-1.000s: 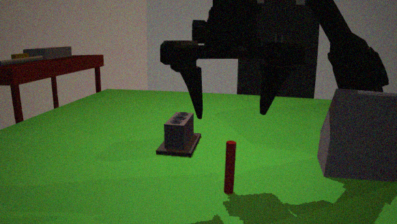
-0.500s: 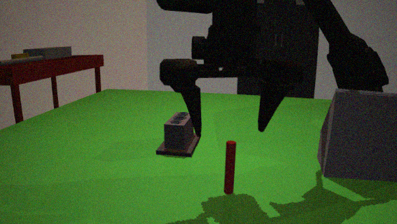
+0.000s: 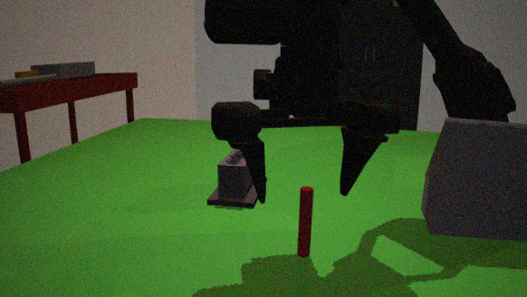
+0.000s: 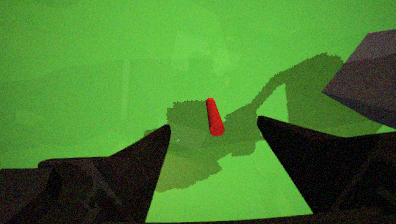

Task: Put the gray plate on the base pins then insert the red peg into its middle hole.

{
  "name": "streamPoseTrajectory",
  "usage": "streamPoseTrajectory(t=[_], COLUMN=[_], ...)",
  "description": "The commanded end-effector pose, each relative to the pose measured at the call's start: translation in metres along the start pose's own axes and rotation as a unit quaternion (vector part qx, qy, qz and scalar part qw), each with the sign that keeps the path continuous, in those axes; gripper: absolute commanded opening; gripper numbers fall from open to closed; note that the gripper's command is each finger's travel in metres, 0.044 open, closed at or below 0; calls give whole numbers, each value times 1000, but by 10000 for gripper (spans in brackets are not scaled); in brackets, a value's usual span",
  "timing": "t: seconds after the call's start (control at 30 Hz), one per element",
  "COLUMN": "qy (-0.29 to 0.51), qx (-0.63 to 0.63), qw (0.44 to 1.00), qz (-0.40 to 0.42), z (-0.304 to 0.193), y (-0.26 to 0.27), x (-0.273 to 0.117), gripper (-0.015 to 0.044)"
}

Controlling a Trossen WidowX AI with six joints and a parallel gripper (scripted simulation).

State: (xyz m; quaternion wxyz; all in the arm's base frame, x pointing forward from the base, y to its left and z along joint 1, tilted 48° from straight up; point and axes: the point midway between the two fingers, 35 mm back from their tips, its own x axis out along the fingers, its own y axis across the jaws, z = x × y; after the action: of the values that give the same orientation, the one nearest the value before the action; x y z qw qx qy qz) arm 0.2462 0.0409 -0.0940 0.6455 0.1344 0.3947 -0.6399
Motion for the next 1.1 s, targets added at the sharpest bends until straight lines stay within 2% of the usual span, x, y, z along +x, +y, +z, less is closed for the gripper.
streamPoseTrajectory(t=[0.0,0.43,0.97,1.07], qy=[-4,-5,-5,-5], qx=[-5,-4,-4,-4], qw=[1000,1000,1000,1000], qz=[-2,-3,-3,-3], z=[-1,0,0,0], y=[-1,-3,-3,-3], x=[10,29,29,29], gripper=[440,440,20,0])
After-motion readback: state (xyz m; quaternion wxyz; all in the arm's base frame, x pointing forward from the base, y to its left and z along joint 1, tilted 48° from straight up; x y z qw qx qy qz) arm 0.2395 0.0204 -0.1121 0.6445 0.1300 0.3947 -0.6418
